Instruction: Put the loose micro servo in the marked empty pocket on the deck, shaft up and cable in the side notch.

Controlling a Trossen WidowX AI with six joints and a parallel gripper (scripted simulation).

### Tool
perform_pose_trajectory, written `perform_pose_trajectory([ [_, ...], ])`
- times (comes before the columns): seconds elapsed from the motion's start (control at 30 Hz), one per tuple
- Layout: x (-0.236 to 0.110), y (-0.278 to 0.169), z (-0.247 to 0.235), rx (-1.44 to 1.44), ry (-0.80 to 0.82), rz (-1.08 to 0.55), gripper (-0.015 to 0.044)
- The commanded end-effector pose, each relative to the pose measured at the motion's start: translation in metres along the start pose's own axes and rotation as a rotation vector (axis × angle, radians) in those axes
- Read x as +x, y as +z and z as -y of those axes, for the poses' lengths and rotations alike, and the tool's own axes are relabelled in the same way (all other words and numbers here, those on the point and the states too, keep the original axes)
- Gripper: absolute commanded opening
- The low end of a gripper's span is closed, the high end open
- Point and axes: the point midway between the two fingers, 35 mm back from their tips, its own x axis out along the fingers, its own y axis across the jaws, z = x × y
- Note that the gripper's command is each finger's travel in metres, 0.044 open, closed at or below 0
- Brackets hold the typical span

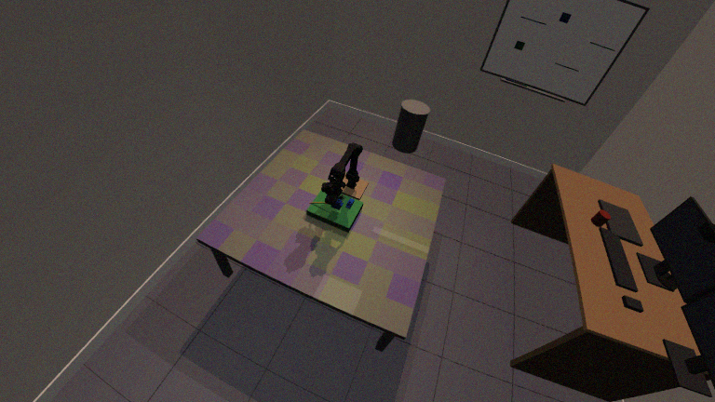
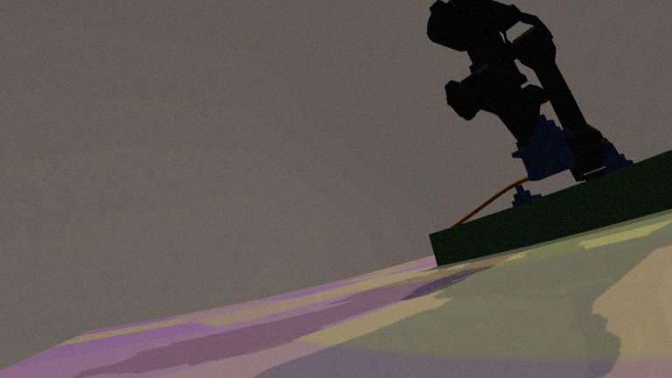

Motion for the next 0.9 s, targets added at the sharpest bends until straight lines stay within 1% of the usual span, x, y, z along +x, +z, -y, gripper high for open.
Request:
perform_pose_trajectory([
  [0.0, -0.0001, -0.0005, -0.0002, 0.142, 0.002, -0.003, 0.0000],
  [0.87, -0.0001, -0.0005, -0.0001, 1.045, 0.000, -0.003, 0.0000],
])
